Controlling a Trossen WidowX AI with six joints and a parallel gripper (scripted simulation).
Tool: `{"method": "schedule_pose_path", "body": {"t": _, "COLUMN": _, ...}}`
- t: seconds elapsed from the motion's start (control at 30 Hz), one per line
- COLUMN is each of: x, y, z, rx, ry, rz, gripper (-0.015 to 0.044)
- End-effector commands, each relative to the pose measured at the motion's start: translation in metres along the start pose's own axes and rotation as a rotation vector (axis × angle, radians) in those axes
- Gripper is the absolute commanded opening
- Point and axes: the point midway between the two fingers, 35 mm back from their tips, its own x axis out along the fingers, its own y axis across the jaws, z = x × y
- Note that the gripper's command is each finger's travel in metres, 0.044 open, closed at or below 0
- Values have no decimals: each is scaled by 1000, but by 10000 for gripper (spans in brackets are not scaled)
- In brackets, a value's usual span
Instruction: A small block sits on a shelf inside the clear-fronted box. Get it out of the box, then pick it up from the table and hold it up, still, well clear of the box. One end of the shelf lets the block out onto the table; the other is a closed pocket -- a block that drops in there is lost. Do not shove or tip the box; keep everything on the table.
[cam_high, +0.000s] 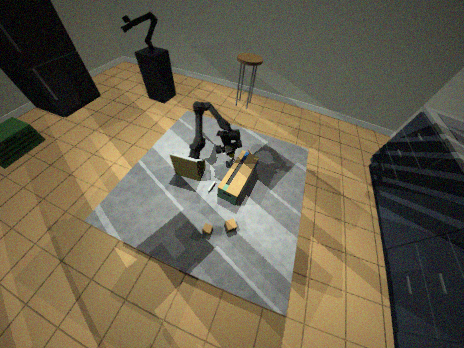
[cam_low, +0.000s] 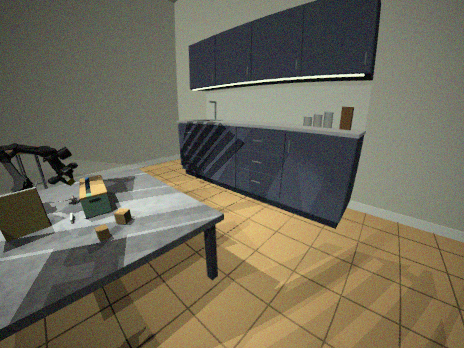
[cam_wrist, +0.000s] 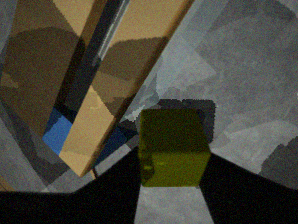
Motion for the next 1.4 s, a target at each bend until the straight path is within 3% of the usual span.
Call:
{"method": "schedule_pose_path", "body": {"t": 0.0, "x": -4, "y": 0, "z": 1, "rx": 170, "ry": 13, "rz": 14, "gripper": 0}}
{"method": "schedule_pose_path", "body": {"t": 1.07, "x": -33, "y": 0, "z": 8, "rx": 1509, "ry": 171, "rz": 64, "gripper": 0}}
{"method": "schedule_pose_path", "body": {"t": 1.37, "x": -34, "y": 0, "z": 8, "rx": 1537, "ry": 176, "rz": 63, "gripper": 0}}
